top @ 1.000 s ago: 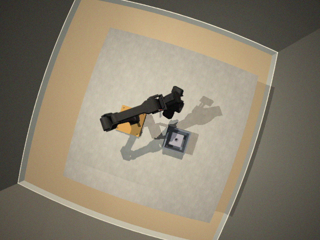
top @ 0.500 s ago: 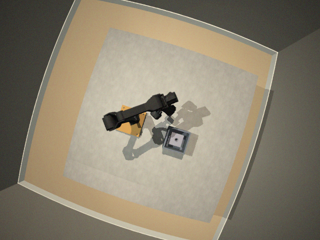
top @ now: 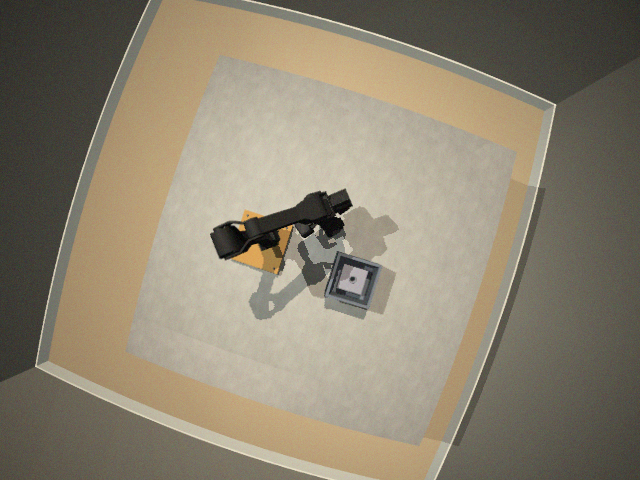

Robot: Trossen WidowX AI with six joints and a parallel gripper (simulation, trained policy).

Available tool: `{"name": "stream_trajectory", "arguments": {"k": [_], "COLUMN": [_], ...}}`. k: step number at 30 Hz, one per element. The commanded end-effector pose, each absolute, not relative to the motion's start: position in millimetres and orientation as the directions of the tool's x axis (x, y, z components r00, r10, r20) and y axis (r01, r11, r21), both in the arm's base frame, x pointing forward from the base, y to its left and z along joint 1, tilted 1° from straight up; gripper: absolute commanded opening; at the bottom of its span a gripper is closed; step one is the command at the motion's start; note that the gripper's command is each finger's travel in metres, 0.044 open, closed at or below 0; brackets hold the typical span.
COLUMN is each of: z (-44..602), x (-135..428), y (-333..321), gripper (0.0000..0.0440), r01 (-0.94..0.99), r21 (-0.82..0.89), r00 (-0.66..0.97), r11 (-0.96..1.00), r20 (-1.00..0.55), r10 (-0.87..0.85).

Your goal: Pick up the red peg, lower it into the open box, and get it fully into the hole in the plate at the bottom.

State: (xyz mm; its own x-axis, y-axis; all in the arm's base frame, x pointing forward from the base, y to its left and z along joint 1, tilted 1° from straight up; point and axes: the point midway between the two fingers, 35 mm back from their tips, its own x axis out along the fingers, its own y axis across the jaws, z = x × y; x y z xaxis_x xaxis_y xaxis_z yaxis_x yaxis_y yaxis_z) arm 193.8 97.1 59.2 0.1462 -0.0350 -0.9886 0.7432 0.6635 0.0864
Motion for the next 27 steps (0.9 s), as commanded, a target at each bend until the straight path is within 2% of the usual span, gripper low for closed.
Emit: {"name": "stream_trajectory", "arguments": {"k": [1, 3, 5, 19, 20, 27], "z": [47, 41, 36, 30, 30, 51], "x": [193, 192, 190, 183, 183, 196], "y": [96, 96, 95, 95, 94, 84], "gripper": [0.0438, 0.0418, 0.0373, 0.0014, 0.0000, 0.0000], "r01": [0.767, 0.780, 0.793, 0.829, 0.831, 0.796], "r21": [0.088, 0.091, 0.088, 0.061, 0.059, 0.093], "r00": [0.147, 0.146, 0.138, 0.059, 0.055, 0.132], "r11": [0.635, 0.619, 0.603, 0.556, 0.554, 0.598], "r20": [-0.988, -0.989, -0.990, -0.998, -0.998, -0.991], "r10": [-0.040, -0.039, -0.037, 0.021, 0.024, -0.021]}}
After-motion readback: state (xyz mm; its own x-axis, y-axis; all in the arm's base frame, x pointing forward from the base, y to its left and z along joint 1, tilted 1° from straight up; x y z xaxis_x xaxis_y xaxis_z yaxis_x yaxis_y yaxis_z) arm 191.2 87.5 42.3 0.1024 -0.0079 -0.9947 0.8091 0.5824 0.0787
